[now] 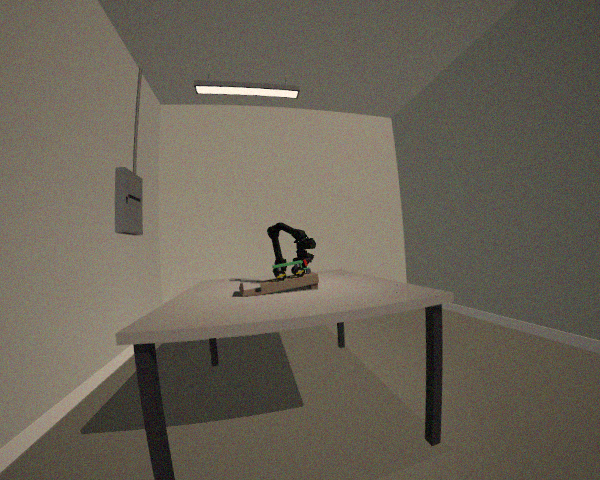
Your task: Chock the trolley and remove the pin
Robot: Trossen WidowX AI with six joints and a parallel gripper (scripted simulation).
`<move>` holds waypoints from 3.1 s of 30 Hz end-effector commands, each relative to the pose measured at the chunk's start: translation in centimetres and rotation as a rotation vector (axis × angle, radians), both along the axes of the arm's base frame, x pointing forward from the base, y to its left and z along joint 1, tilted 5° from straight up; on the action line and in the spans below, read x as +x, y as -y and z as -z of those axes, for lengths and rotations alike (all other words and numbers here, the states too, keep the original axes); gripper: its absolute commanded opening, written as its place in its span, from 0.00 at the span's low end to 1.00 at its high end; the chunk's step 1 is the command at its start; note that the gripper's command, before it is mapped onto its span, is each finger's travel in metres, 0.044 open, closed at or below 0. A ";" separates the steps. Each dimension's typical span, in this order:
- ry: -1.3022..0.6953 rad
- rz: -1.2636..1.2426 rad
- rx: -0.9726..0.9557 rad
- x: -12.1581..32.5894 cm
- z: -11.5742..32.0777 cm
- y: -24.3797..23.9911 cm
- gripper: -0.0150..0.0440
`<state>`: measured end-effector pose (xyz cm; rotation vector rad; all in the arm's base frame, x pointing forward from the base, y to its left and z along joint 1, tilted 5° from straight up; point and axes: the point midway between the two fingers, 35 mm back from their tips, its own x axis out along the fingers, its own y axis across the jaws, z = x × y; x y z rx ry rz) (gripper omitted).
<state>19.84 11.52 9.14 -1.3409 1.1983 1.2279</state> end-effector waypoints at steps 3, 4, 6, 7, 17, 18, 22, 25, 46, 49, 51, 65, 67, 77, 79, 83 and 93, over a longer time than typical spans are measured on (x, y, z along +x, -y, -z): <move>-0.006 -0.003 -0.002 -0.1 1.1 0.1 0.58; -0.006 -0.003 -0.002 -0.1 1.3 0.2 0.58; -0.006 -0.003 -0.002 -0.1 1.6 0.2 0.58; -0.006 -0.003 -0.002 -0.1 1.7 0.2 0.58; -0.006 -0.003 -0.002 -0.1 2.5 0.3 0.58; -0.006 -0.003 -0.002 -0.1 2.6 0.3 0.58; -0.006 -0.003 -0.002 -0.1 3.3 0.3 0.58; -0.006 -0.003 -0.002 -0.1 3.8 0.3 0.58; -0.002 0.000 -0.001 0.0 4.3 0.3 0.25; -0.004 -0.002 -0.002 0.0 3.2 0.3 0.25; -0.006 -0.003 -0.002 -0.2 2.3 0.3 0.25; -0.006 -0.003 -0.002 -0.5 -2.1 0.2 0.25; -0.006 -0.003 -0.002 -0.6 -2.8 0.2 0.25; -0.006 -0.003 -0.002 -0.6 -6.0 0.0 0.25; -0.006 -0.003 -0.002 -0.6 -6.7 -0.1 0.25; -0.006 -0.003 -0.002 -0.5 -8.0 -0.3 0.25; -0.006 -0.003 -0.002 -0.4 -10.1 -0.6 0.25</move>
